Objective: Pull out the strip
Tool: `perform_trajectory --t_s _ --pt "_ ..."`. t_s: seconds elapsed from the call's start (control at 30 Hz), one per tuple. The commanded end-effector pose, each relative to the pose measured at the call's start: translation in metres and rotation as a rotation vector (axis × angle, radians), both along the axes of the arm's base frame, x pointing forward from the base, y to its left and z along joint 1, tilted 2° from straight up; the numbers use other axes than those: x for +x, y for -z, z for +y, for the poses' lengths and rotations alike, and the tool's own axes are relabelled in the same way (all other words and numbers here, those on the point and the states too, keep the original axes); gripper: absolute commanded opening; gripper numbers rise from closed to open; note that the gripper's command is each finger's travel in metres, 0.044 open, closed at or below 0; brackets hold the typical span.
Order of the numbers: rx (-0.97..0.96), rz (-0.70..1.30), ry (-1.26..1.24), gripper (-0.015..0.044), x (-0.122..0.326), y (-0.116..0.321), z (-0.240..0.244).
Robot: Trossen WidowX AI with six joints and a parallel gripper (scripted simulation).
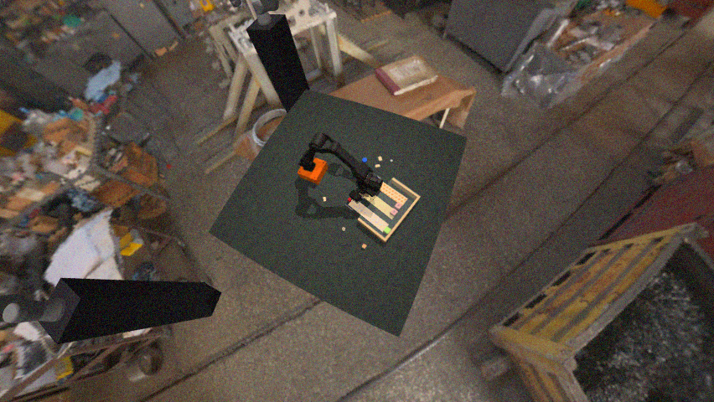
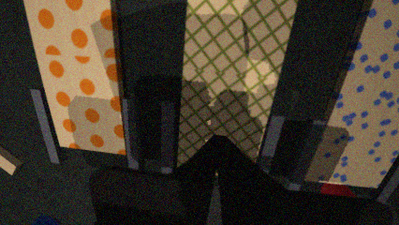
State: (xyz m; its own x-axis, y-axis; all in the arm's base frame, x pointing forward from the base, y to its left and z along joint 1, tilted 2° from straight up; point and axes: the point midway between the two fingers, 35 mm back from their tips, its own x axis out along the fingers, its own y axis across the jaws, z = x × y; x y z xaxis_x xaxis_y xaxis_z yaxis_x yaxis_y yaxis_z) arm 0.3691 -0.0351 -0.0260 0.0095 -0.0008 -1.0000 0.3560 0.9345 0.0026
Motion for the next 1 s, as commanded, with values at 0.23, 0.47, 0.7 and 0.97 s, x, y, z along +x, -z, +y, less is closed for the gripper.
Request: perform_trajectory --t_s 0.23,0.47,0.7,0.97 --pt "0.0 0.003 0.005 0.0 -0.001 0.0033 0.0002" --pt "0.0 0.003 0.005 0.0 -0.0009 0.004 0.0002" --pt "0.0 0.003 0.005 0.0 -0.0009 0.0047 0.0002" --pt "0.0 0.004 0.005 0.0 -0.0071 0.0051 0.0026"
